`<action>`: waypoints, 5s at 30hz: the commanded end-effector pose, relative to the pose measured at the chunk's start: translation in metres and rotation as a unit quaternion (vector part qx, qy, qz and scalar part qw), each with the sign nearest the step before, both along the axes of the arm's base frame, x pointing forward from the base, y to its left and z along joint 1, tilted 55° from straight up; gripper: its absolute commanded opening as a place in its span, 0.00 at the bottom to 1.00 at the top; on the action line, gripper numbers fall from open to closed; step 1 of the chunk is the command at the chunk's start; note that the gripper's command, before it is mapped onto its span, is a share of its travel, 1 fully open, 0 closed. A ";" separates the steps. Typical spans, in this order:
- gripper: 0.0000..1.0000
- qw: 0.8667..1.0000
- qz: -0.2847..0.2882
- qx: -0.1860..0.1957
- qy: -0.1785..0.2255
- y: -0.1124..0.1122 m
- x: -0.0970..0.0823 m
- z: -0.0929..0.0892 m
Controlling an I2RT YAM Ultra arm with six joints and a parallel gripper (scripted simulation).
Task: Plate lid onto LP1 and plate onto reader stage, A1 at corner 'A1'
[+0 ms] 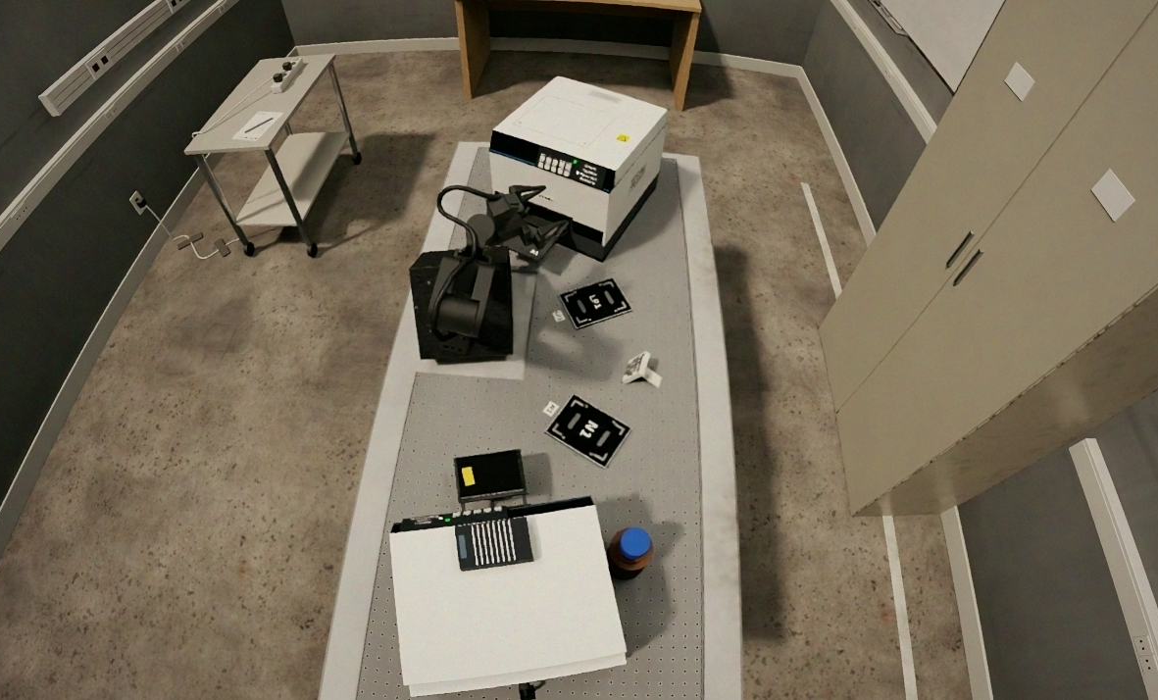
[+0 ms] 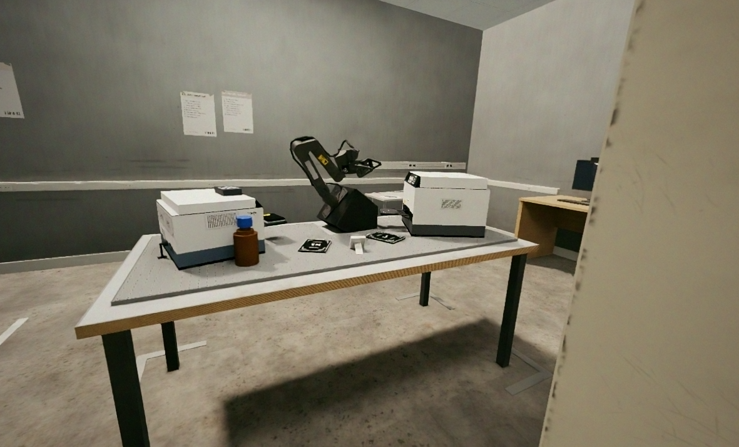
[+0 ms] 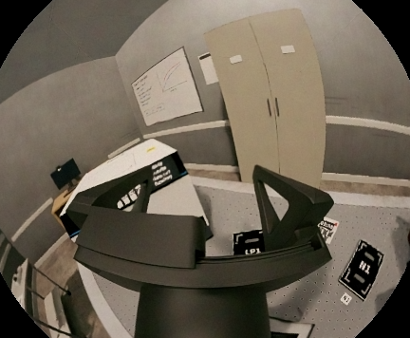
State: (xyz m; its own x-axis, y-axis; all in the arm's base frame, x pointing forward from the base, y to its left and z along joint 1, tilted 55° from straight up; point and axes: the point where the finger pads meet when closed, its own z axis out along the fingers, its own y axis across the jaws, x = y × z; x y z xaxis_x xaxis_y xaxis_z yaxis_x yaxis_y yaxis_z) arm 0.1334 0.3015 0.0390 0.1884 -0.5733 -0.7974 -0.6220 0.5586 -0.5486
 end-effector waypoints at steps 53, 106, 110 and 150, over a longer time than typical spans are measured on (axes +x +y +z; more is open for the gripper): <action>1.00 0.983 -0.165 -0.084 -0.016 -0.003 0.100 0.037; 1.00 0.924 -0.319 -0.212 0.014 -0.115 0.222 0.120; 1.00 0.911 -0.347 -0.222 0.021 -0.131 0.227 0.129; 1.00 0.855 -0.423 -0.291 0.071 -0.254 0.234 0.199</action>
